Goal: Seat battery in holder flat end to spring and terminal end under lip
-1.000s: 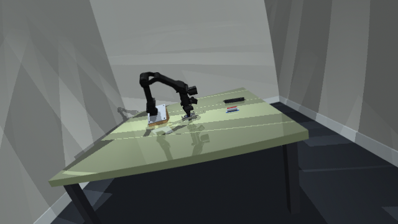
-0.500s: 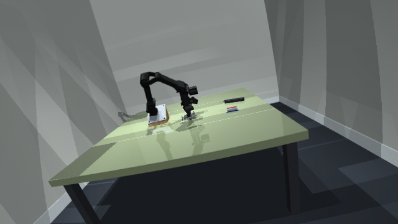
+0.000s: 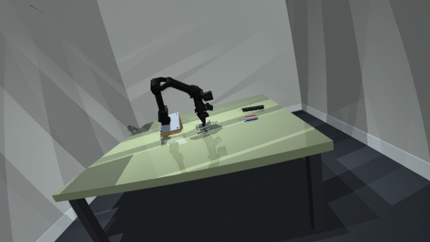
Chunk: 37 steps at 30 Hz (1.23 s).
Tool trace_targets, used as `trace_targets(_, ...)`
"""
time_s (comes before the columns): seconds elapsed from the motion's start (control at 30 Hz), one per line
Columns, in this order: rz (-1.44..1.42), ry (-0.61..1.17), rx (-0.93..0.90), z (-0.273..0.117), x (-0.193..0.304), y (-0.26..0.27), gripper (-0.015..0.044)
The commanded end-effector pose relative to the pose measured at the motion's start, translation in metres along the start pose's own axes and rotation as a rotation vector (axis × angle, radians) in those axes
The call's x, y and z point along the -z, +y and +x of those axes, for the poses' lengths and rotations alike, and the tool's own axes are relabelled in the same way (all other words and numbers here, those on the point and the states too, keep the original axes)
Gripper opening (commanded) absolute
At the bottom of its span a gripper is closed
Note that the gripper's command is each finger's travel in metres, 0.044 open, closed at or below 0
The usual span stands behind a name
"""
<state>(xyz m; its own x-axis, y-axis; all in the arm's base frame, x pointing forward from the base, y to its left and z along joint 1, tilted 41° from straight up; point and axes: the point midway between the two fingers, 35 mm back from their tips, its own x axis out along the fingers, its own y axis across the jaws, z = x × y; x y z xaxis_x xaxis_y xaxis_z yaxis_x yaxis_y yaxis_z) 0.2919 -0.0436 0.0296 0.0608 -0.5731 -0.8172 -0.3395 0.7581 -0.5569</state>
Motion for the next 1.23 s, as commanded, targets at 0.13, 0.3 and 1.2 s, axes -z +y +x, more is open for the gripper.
trace_targets(0.13, 0.004, -0.004, -0.005, -0.047, -0.003, 0.006, 0.0325)
trace_targets(0.3, 0.006, -0.004, -0.005, -0.074, -0.001, 0.009, 0.0440)
trace_targets(1.2, 0.006, -0.004, -0.005, -0.074, -0.001, 0.010, 0.0440)
